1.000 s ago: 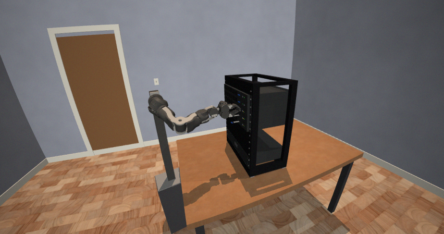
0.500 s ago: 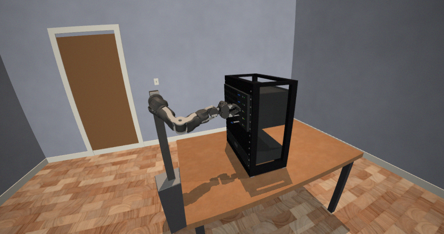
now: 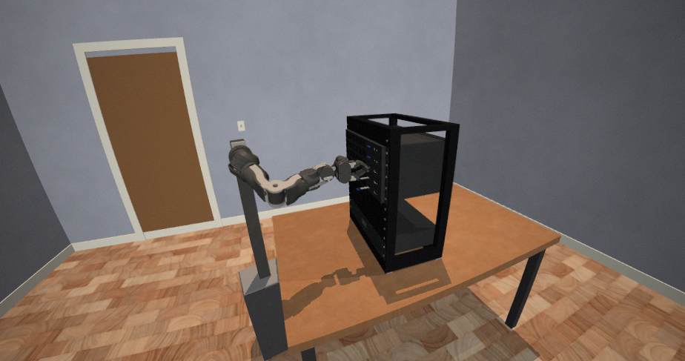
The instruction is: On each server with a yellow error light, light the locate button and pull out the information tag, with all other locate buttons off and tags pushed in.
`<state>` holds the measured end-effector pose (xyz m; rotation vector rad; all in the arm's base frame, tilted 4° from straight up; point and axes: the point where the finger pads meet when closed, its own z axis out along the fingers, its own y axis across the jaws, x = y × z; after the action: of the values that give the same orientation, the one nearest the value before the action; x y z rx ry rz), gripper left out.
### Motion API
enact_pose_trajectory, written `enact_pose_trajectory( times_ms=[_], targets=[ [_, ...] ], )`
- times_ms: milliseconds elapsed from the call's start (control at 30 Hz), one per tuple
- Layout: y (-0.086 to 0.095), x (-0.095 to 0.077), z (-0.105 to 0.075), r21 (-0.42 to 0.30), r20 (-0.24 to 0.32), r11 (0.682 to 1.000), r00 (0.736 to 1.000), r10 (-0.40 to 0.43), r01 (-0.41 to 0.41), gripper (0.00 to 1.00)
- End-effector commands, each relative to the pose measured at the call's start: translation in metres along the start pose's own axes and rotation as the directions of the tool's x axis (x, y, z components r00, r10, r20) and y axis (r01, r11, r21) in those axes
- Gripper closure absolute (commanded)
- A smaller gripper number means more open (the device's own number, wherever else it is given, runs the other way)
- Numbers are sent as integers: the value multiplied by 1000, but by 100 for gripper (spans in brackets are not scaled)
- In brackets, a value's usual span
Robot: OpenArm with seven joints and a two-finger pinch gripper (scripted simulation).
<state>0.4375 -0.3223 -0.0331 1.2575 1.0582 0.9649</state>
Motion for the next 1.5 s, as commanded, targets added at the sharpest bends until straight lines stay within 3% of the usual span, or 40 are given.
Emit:
enact_pose_trajectory(
  times_ms=[0, 1467],
  targets=[
    [3, 2, -1, -12, -5, 1000, 1000, 10, -10, 100],
    [4, 3, -26, -12, -5, 1000, 1000, 10, -10, 100]
  ],
)
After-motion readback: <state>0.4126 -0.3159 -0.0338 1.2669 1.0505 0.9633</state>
